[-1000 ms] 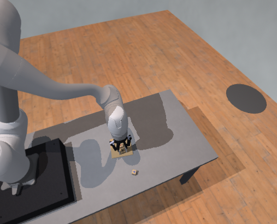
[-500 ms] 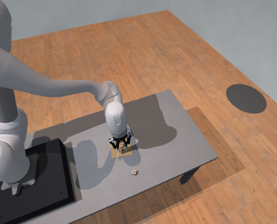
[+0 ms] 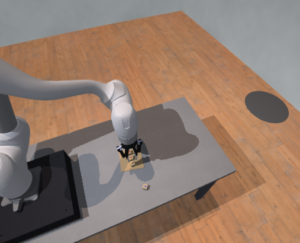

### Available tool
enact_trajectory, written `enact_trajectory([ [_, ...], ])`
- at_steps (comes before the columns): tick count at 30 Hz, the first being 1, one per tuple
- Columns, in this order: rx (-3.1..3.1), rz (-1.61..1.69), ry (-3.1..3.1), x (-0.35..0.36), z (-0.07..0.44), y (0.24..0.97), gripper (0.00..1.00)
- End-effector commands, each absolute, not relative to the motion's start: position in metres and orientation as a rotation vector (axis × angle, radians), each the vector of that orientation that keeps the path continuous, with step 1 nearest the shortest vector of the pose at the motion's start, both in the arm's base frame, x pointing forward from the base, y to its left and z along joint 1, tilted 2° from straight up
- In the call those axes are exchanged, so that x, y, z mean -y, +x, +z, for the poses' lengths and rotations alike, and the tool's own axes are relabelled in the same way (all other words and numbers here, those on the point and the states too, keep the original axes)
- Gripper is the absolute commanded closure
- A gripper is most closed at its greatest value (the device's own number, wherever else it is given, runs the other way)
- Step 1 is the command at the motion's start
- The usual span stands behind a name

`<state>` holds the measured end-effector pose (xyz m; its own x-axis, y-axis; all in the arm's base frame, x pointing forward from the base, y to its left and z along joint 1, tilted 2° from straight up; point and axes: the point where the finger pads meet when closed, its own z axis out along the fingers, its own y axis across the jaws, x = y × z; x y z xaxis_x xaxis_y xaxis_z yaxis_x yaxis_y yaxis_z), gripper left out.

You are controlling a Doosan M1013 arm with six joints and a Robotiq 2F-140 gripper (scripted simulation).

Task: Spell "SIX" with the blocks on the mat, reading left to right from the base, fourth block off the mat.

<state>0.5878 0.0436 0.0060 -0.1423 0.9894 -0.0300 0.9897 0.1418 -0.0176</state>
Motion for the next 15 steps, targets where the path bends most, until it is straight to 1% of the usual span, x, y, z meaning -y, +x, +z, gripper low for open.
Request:
enact_trajectory([
  [1, -2.366, -0.052, 2.054, -0.0447, 0.0107, 0.587, 0.75],
  [2, -2.366, -0.052, 2.054, -0.0447, 0.0107, 0.587, 0.0],
  [15, -2.366, -0.052, 2.054, -0.0447, 0.0107, 0.587, 0.0],
])
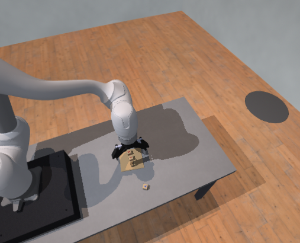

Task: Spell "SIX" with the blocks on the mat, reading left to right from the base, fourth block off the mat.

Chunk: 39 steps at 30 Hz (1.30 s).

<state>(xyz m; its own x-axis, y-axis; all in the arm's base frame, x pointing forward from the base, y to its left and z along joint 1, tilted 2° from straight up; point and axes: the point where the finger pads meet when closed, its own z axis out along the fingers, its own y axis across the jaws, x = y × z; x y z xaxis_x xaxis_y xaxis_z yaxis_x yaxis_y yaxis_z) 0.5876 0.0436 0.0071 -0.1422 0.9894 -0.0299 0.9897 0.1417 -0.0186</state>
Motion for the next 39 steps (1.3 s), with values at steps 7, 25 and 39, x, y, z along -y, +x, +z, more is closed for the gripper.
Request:
enact_trajectory([
  [7, -2.366, -0.052, 2.054, -0.045, 0.011, 0.587, 0.0],
  [25, -2.366, -0.052, 2.054, -0.046, 0.054, 0.588, 0.0],
  [39, -2.366, -0.052, 2.054, -0.047, 0.082, 0.588, 0.0],
])
